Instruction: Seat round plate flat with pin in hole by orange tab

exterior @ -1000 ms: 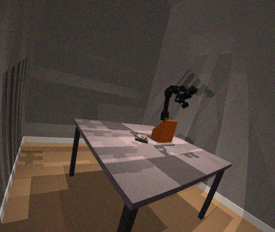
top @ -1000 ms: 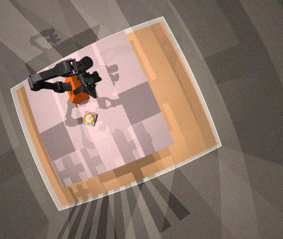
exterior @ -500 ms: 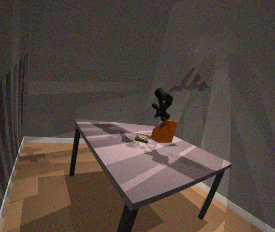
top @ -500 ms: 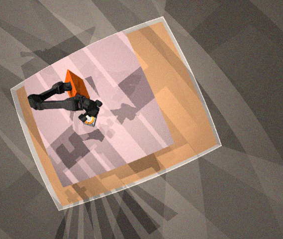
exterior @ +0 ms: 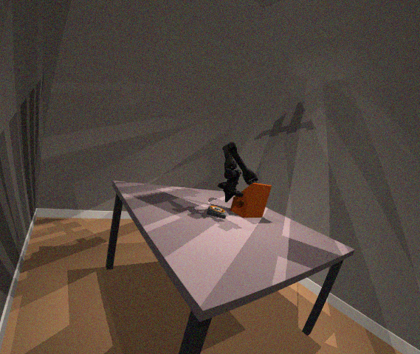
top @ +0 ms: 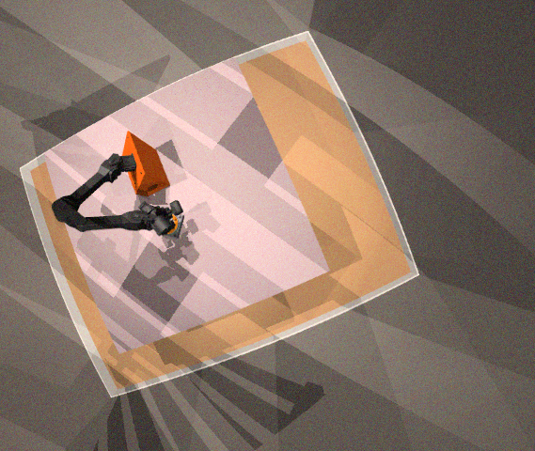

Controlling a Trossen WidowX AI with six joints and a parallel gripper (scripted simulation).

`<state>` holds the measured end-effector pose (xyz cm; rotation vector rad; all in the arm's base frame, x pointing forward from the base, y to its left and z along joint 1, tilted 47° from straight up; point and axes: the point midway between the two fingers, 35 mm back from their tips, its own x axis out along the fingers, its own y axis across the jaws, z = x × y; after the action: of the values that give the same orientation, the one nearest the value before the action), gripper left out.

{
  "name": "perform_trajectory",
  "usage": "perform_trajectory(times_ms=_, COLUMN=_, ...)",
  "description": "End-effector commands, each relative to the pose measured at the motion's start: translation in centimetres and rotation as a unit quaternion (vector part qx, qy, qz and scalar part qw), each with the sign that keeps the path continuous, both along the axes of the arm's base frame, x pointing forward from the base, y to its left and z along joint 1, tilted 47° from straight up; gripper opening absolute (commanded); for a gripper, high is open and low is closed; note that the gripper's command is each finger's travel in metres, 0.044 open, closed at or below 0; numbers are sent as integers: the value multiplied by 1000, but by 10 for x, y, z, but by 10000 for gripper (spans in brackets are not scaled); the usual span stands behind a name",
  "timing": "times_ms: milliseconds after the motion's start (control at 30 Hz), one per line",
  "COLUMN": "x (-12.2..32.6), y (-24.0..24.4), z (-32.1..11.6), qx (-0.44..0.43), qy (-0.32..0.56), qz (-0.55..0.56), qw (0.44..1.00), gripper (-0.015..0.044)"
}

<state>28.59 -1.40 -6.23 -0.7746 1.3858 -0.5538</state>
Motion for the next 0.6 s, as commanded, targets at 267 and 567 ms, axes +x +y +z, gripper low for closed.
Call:
perform_trajectory(times_ms=267, x=-14, y=-20, z=-7, qx=20, qy=-7, qz=-47, qw=999, gripper=0)
perform_trajectory(times_ms=567, x=-11, y=-51, z=-35, qx=19, qy=-7, qz=-47, qw=999, gripper=0)
